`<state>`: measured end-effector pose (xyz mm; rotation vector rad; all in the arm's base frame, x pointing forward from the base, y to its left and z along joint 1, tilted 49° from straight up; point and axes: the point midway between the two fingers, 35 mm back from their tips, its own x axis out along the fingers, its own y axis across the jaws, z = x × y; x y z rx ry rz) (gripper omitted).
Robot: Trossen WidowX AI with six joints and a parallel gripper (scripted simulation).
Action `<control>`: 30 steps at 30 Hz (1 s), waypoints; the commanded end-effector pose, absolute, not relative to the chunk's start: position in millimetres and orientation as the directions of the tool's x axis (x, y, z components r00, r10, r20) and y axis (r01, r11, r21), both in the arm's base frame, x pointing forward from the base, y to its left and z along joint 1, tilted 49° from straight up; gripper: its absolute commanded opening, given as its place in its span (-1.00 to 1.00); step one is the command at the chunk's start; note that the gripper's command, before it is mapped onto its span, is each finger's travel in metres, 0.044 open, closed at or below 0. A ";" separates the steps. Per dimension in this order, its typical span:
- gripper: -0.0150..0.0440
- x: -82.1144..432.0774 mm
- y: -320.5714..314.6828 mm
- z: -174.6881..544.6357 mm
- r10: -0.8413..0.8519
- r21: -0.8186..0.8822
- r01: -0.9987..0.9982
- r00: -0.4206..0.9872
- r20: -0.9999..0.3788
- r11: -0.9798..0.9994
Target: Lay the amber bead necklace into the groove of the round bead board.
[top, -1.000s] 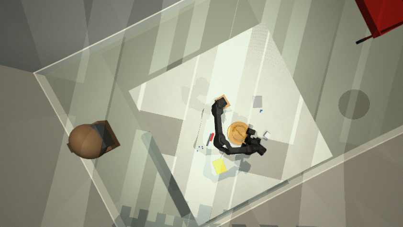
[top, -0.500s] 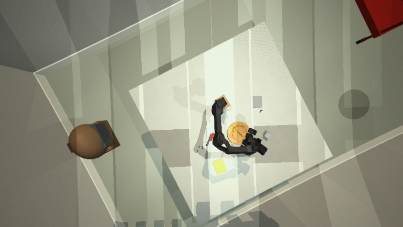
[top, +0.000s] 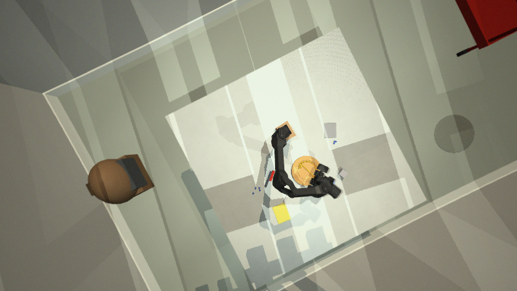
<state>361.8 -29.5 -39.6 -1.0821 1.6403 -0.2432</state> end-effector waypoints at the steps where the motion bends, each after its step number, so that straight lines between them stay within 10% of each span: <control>1: -0.08 361.2 -34.8 -43.8 -0.750 -0.646 -0.523 0.019 -0.662 0.556; 8: -0.08 360.6 -40.4 -48.4 -0.750 -0.646 -0.522 0.018 -0.661 0.557; 13: -0.49 360.8 -38.7 -47.1 -0.746 -0.643 -0.520 0.016 -0.666 0.563; 30: -0.49 360.8 -38.7 -47.1 -0.746 -0.643 -0.520 0.016 -0.666 0.563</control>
